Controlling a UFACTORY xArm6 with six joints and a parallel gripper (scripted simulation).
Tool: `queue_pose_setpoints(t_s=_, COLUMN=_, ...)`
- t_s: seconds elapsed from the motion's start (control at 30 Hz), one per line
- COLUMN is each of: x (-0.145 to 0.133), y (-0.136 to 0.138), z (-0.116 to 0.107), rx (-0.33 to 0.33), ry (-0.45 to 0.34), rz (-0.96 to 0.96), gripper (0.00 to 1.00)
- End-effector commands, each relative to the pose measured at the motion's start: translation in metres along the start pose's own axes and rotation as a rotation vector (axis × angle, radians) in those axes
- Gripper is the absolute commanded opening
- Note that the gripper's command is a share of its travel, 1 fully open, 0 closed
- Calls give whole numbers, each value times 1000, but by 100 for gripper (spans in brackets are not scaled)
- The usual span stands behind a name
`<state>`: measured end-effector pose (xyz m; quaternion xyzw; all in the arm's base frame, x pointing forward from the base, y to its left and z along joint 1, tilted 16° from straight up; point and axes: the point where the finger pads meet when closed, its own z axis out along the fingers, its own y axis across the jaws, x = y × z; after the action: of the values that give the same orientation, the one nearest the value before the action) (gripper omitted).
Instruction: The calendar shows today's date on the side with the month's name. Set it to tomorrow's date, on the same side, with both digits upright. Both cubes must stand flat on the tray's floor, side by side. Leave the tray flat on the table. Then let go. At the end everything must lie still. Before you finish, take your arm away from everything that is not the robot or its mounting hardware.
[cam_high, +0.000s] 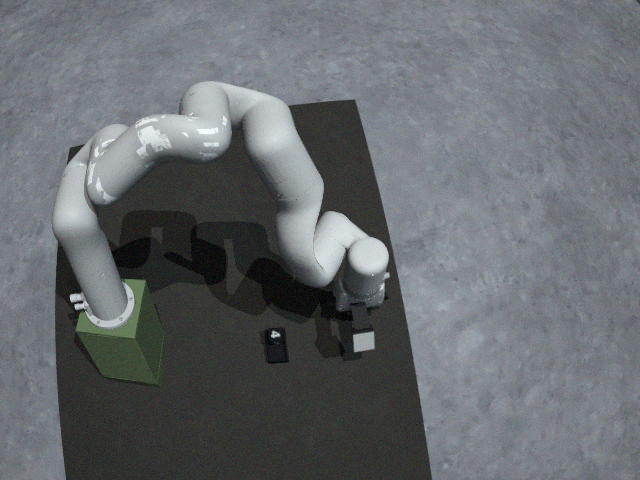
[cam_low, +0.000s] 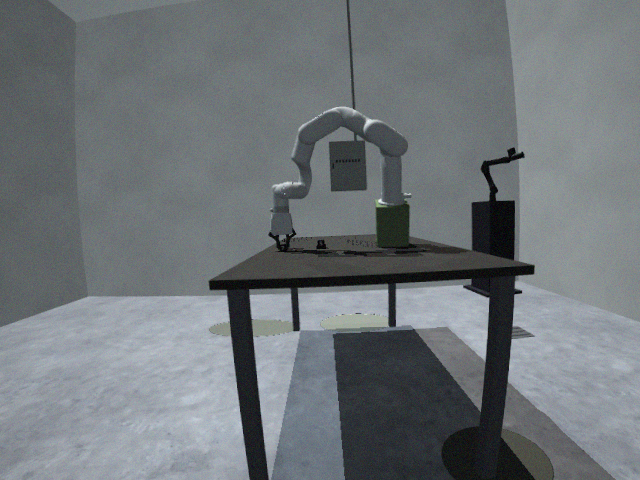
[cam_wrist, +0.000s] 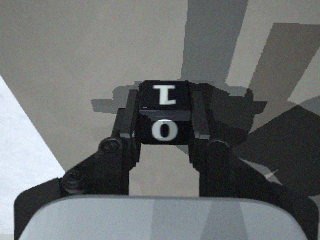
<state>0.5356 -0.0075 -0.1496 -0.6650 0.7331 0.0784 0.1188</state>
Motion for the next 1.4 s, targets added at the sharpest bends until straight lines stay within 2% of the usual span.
queue_pose_setpoints(t_s=0.0, x=0, y=-2, z=-2, rx=4, ry=0, rz=0, gripper=29)
queue_pose_setpoints(t_s=0.8, x=0, y=-2, z=-5, rx=4, ry=0, rz=0, gripper=29)
queue_pose_setpoints(t_s=1.0, x=0, y=-2, z=-35, rx=4, ry=0, rz=0, gripper=29)
queue_pose_setpoints(t_s=1.07, x=0, y=-2, z=-35, rx=4, ry=0, rz=0, gripper=29)
queue_pose_setpoints(t_s=1.27, x=0, y=-2, z=-79, rx=4, ry=0, rz=0, gripper=29)
queue_pose_setpoints(t_s=1.37, x=0, y=-1, z=-95, rx=4, ry=0, rz=0, gripper=29)
